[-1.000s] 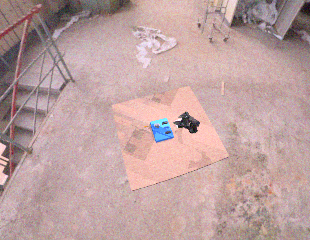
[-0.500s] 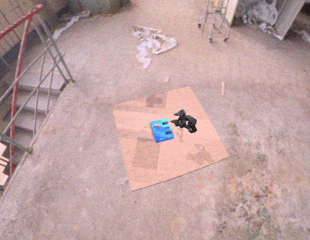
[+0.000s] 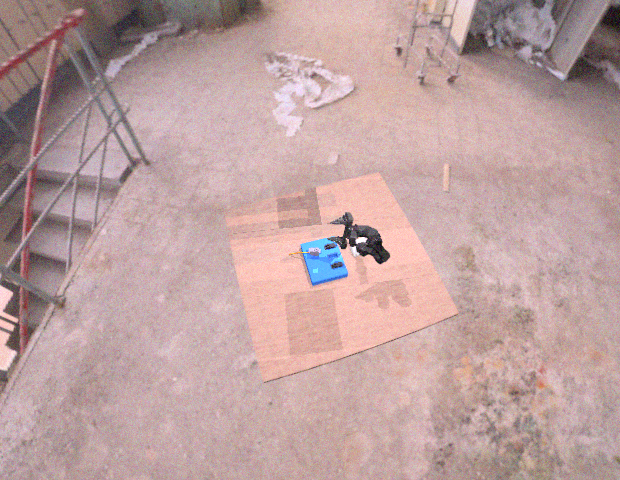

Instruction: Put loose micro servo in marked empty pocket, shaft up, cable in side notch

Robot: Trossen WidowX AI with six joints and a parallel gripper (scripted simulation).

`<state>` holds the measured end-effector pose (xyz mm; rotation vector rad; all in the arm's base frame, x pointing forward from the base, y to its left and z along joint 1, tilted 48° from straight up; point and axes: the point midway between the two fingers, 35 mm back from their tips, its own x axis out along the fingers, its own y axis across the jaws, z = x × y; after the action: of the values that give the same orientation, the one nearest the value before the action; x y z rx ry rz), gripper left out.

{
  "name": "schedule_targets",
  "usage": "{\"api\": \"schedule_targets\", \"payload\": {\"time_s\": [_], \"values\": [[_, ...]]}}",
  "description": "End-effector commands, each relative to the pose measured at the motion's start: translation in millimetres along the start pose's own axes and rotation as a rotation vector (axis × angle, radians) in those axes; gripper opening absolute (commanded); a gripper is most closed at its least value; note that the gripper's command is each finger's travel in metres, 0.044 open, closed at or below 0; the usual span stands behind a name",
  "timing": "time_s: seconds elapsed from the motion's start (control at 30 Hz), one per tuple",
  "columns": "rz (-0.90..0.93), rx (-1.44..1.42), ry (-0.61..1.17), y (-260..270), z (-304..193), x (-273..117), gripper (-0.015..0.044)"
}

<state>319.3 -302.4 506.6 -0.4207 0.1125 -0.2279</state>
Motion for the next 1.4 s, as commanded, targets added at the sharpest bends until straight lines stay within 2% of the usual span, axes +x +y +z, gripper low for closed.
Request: {"api": "schedule_targets", "payload": {"time_s": [0.0,0.33,0.67,1.0,1.37], "values": [[0.076,0.121,0.101,16,-47,28,0.044],[0.227,0.334,0.31,63,-126,65,0.044],[0.379,0.53,0.544,124,-198,83,0.044],[0.527,0.702,0.799,192,-258,83,0.044],[0.674,0.86,1.101,264,-307,62,0.044]]}}
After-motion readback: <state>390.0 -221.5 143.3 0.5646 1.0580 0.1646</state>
